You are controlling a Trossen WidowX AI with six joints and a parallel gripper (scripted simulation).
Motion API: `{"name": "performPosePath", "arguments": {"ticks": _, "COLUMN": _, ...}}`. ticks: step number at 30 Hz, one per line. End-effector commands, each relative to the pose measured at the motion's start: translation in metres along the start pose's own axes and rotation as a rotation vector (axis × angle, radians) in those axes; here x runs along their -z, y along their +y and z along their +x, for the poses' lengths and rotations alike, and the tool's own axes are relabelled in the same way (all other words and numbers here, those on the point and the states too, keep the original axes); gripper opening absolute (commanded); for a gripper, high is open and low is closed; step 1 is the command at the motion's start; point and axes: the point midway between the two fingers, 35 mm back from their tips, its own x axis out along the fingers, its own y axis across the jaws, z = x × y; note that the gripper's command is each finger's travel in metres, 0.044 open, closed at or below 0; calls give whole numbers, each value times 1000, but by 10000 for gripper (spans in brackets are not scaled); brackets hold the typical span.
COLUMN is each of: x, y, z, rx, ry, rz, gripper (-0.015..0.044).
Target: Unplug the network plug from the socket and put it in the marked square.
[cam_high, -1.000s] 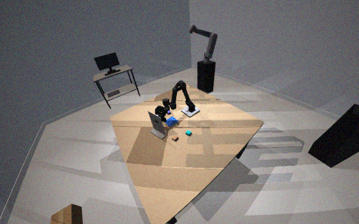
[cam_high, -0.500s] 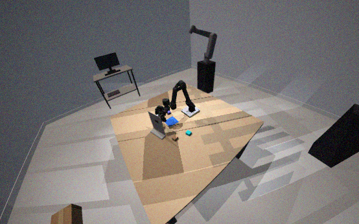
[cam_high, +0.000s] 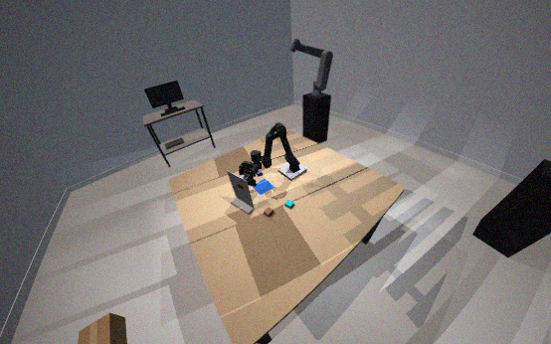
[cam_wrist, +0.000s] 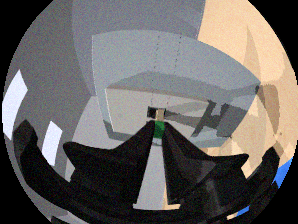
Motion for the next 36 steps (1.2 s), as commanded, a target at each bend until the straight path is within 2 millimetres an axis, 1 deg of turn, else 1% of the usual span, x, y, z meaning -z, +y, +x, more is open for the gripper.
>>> {"name": "performPosePath", "arguments": {"ticks": 1, "x": 1, "y": -1, "z": -5, "rx": 3, "ry": -1, "rz": 1, "gripper": 0}}
{"name": "performPosePath", "arguments": {"ticks": 36, "x": 4, "y": -2, "z": -32, "rx": 5, "ry": 0, "rz": 1, "gripper": 0}}
